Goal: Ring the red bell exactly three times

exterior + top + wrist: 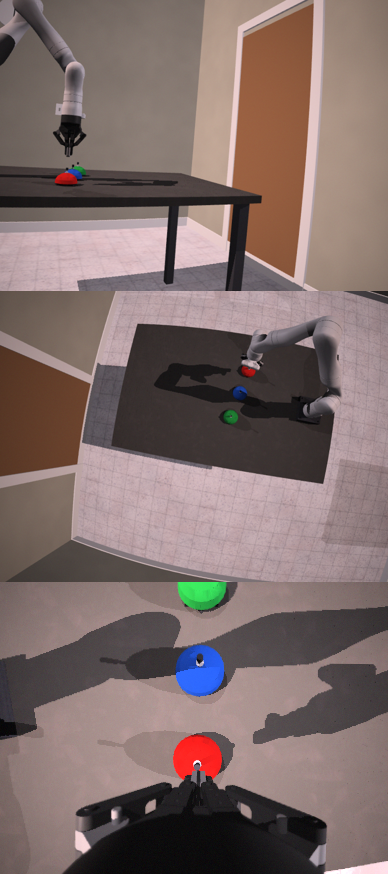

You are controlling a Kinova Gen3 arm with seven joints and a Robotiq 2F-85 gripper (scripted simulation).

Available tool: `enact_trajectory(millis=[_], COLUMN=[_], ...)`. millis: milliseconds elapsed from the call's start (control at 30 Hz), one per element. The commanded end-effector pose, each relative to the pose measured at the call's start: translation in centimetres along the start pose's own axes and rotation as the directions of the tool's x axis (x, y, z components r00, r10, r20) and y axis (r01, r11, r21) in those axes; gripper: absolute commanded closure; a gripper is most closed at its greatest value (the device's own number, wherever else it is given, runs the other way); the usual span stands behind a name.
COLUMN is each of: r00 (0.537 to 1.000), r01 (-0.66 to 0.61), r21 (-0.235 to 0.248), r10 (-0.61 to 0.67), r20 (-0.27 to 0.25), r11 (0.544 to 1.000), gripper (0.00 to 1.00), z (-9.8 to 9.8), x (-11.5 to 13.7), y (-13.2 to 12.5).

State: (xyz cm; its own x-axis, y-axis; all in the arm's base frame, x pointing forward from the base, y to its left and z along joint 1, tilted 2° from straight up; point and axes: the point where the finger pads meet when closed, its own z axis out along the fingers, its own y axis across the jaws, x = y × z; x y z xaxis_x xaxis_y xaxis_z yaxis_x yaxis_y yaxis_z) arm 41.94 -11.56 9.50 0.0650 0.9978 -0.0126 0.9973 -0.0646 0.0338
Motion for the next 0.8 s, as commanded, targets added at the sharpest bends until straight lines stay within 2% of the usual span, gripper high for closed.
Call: enact_trajectory(millis=[0,467,767], r00=[1.000,1.000,1.000], r01=[0.002,0.002,0.002], r21=[0.007,0.007,0.007], r10=[-0.002,-0.002,-0.002], r20=[-0.002,-0.002,-0.002], r11=[1.000,1.000,1.000], gripper=[1.00,1.00,1.00], z=[0.5,2.7,3.3], x=[0.1,0.1,0.1], y=[-0.2,-0.1,-0.1])
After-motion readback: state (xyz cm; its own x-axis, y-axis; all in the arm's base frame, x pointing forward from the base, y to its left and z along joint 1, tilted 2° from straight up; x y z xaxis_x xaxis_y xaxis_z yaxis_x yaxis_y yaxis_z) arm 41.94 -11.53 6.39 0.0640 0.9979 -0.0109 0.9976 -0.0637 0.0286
